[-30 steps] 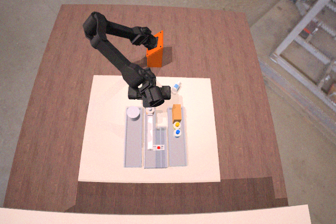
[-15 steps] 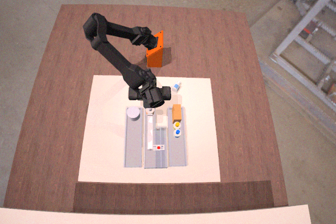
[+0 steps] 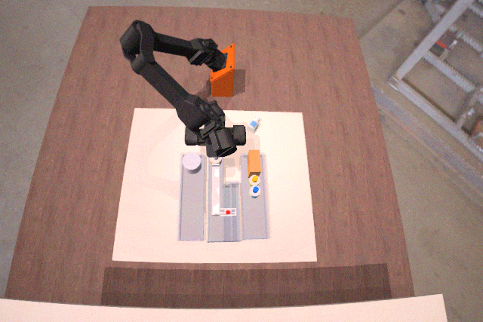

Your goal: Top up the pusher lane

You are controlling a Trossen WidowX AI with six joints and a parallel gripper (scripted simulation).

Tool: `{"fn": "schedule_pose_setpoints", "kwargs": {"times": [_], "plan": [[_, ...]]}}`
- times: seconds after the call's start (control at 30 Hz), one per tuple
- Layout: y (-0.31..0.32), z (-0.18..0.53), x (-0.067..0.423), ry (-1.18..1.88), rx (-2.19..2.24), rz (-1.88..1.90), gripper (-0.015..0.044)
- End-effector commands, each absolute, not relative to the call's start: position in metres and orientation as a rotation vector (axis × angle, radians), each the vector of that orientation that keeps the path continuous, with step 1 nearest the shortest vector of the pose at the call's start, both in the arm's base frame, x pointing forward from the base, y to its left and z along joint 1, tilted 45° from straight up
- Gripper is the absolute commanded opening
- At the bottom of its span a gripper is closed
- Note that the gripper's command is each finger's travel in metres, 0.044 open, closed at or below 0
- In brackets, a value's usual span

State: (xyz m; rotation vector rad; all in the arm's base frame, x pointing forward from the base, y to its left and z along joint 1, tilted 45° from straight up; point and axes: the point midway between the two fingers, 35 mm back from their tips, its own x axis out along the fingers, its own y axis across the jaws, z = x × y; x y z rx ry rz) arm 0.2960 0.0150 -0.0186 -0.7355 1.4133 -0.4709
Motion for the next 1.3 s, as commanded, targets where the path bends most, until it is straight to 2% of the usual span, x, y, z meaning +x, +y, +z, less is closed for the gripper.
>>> {"fn": "schedule_pose_setpoints", "kwargs": {"times": [0.0,1.27], "plan": [[0.016,-0.018,0.302,1.403,-0.738,-0.470,0.0000],[0.020,-0.018,0.321,1.403,-0.738,-0.470,0.0000]]}}
